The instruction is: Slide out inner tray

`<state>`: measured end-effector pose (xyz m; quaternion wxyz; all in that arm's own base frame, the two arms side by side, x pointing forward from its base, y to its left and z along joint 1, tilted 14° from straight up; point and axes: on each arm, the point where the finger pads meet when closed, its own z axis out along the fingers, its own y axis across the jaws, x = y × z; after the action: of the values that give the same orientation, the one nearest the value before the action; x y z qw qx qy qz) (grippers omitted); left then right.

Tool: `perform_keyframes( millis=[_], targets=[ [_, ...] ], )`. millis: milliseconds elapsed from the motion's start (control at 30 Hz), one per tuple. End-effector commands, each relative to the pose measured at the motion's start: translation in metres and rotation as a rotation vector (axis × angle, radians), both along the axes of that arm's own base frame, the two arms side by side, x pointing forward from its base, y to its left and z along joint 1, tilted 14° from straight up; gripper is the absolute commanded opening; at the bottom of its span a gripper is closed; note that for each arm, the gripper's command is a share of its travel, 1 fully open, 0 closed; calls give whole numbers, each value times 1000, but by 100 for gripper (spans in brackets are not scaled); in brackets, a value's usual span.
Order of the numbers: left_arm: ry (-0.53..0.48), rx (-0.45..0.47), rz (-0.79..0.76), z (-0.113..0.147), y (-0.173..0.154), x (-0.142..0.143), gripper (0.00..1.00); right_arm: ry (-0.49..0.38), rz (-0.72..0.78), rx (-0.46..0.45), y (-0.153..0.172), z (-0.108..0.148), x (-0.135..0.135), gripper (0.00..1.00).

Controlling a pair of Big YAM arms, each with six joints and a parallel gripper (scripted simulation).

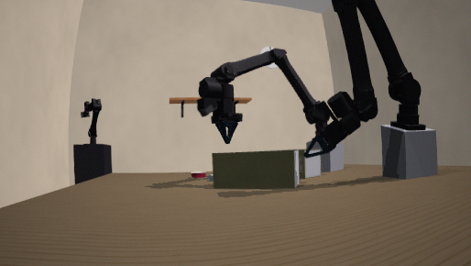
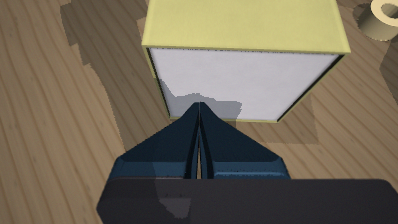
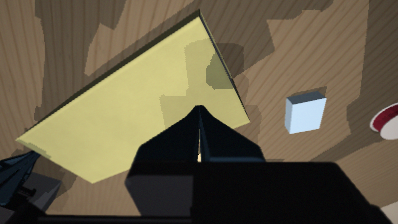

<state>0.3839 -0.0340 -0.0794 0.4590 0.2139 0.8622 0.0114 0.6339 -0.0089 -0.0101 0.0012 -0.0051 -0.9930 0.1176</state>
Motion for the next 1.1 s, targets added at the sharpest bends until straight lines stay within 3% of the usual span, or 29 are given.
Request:
perform_keyframes(
  millis=[0, 433, 633, 667, 1067],
  targets=[
    [-41, 8, -28, -13, -6, 4, 0, -3, -13, 0, -3, -4, 10, 0],
    [-41, 3, -63, -48, -16, -5, 0, -3, -13, 0, -3, -4, 10, 0],
    [-56, -1, -52, -47, -13, 0, 0, -3, -13, 0, -3, -4, 10, 0],
    [-24, -1, -58, -56, -15, -7, 0, -3, -13, 0, -3, -4, 10, 0],
    [-13, 0, -58, -57, -15, -12, 0, 19, -11, -2, -16, -29, -1, 0]
  ],
)
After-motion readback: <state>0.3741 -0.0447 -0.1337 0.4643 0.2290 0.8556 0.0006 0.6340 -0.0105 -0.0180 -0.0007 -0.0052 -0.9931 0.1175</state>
